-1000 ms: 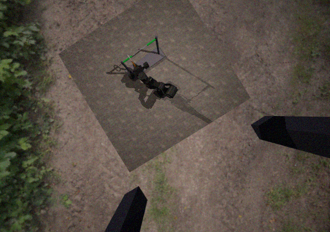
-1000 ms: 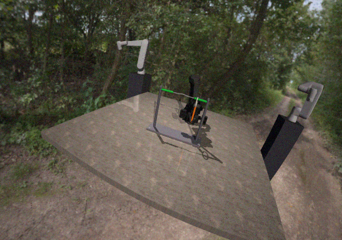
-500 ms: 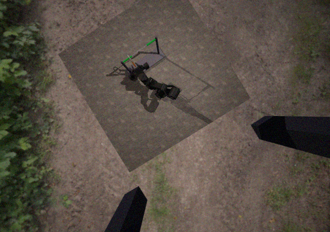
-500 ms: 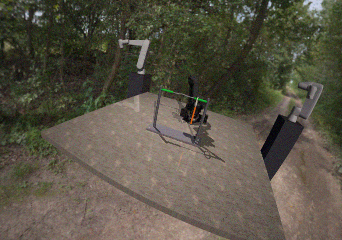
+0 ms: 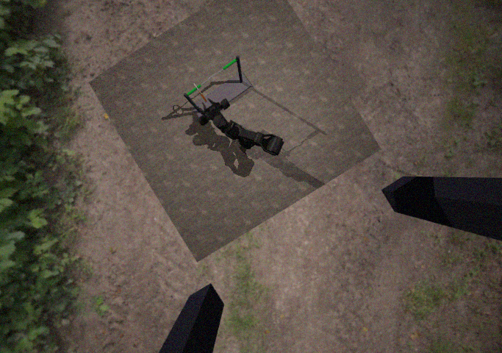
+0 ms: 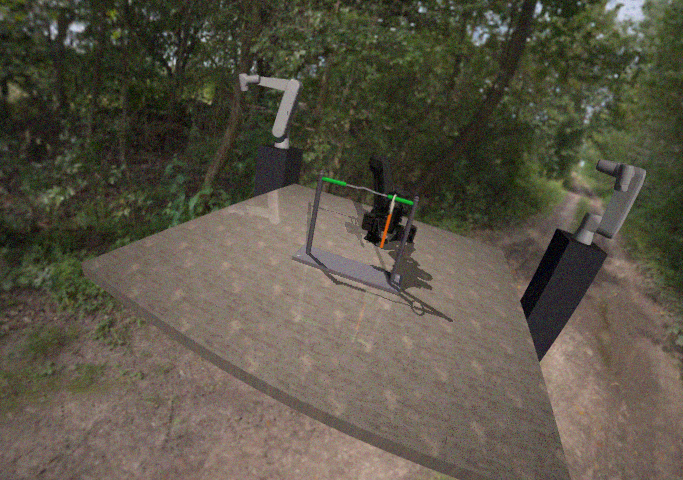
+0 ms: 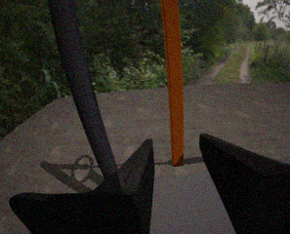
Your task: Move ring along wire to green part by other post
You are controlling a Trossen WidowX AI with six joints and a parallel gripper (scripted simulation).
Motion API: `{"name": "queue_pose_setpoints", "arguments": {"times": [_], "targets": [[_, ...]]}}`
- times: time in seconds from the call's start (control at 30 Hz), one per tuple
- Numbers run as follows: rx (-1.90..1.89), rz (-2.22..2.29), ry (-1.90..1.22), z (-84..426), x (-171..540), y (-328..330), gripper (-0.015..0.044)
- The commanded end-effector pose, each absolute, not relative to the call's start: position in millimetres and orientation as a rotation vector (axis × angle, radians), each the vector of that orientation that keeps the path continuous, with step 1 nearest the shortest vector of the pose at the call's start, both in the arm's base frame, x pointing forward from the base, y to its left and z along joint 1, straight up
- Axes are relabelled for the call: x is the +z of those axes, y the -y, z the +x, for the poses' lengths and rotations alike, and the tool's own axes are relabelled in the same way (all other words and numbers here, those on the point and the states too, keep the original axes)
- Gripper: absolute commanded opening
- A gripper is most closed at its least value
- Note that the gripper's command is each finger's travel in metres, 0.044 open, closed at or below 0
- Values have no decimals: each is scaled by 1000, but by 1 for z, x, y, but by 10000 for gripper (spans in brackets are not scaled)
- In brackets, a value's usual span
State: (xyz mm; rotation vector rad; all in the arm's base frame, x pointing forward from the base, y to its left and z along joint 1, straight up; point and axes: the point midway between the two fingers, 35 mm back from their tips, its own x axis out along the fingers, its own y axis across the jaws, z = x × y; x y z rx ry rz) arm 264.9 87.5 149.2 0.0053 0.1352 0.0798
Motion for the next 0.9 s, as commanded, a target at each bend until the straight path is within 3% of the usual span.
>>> {"name": "queue_pose_setpoints", "arguments": {"times": [0.0,0.87], "targets": [[76,2,-148,257,144,-85,160],[75,2,-149,248,144,-83,160]]}}
